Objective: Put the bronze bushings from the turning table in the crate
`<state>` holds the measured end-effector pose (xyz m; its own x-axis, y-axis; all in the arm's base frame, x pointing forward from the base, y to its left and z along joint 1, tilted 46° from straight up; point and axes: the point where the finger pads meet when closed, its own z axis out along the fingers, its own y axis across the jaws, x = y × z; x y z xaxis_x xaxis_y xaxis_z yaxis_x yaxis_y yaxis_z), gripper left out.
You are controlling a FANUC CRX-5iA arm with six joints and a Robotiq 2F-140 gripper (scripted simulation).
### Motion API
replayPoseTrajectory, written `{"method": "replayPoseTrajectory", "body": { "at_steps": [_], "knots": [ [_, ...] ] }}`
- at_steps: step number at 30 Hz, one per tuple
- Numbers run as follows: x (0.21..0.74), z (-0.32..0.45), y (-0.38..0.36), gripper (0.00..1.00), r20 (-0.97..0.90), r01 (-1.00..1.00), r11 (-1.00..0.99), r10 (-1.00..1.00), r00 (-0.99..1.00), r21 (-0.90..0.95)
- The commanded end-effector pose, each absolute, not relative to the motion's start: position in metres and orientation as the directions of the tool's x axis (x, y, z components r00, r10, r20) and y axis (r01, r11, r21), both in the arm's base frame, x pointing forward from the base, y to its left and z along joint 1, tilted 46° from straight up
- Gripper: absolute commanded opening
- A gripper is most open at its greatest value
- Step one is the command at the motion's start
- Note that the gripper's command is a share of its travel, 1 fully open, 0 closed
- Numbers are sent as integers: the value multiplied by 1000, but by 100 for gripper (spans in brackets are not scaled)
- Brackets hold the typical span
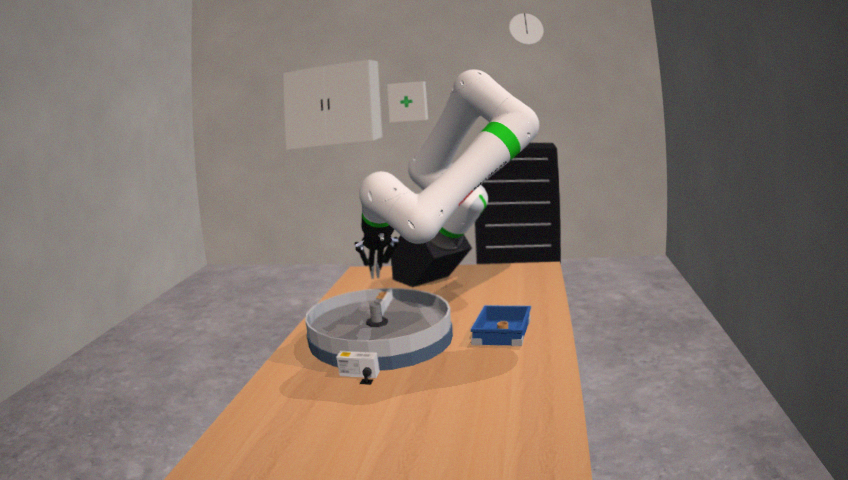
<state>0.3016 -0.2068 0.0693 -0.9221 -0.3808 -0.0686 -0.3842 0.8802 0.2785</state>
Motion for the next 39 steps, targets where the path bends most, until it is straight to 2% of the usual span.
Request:
{"method": "replayPoseTrajectory", "body": {
  "at_steps": [1,39],
  "knots": [
    [302,69,-207,6,-69,-384,880,-380,-922,278],
    [315,53,-196,6,-69,-384,880,-380,-922,278]
  ]
}}
